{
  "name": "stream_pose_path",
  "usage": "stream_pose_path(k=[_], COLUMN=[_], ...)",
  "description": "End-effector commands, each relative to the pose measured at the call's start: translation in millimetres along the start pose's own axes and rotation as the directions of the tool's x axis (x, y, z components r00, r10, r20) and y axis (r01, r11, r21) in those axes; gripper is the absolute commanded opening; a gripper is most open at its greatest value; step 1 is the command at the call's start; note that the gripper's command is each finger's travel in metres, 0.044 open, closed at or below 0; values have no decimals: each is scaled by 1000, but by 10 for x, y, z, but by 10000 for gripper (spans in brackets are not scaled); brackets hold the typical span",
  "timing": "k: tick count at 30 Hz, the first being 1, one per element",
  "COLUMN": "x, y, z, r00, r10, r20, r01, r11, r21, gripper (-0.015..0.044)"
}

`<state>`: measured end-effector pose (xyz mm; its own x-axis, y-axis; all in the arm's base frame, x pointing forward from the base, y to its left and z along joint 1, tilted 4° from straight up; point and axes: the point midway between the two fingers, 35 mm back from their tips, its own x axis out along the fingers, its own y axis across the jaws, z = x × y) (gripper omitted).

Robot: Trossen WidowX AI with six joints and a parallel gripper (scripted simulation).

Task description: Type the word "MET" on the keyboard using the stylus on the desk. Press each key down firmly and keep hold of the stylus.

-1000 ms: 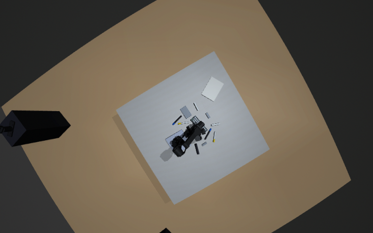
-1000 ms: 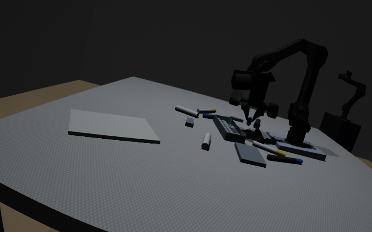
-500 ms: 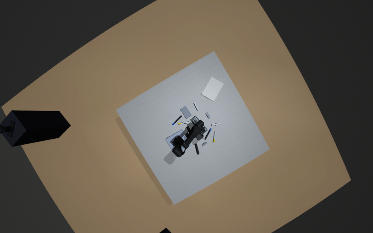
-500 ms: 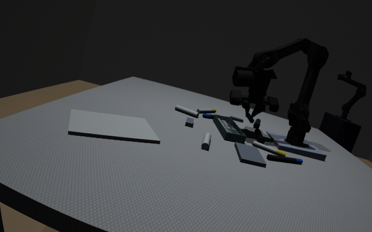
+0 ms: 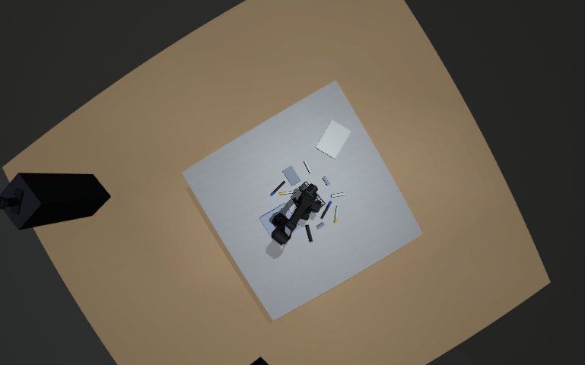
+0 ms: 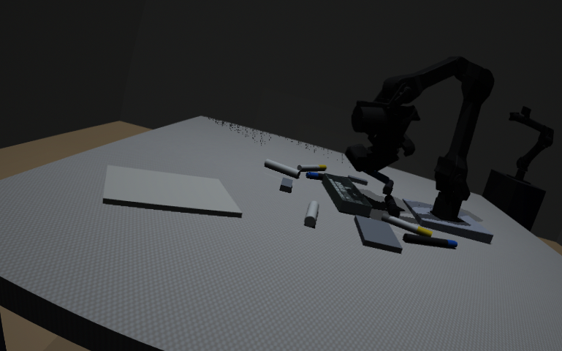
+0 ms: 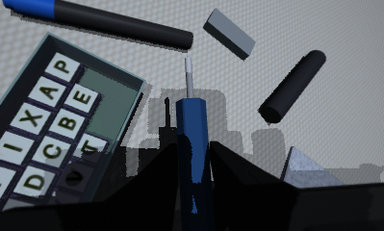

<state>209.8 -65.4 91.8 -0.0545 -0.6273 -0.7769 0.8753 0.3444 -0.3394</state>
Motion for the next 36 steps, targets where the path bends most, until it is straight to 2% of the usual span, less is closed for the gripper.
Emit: stream_pose_path(k=[1,8,16,26,36], x=[-42,-113,-201,-321,-453], y=[54,133,224,338,453], z=[25,41,54,58,50], r00=[999,996,988,971,948], r10=[9,23,44,74,110], r20=[34,89,151,227,300], r01=[-4,15,69,174,294], r11=[990,912,741,430,62], r21=[-143,-409,-668,-886,-954], gripper=[0,0,0,0,0])
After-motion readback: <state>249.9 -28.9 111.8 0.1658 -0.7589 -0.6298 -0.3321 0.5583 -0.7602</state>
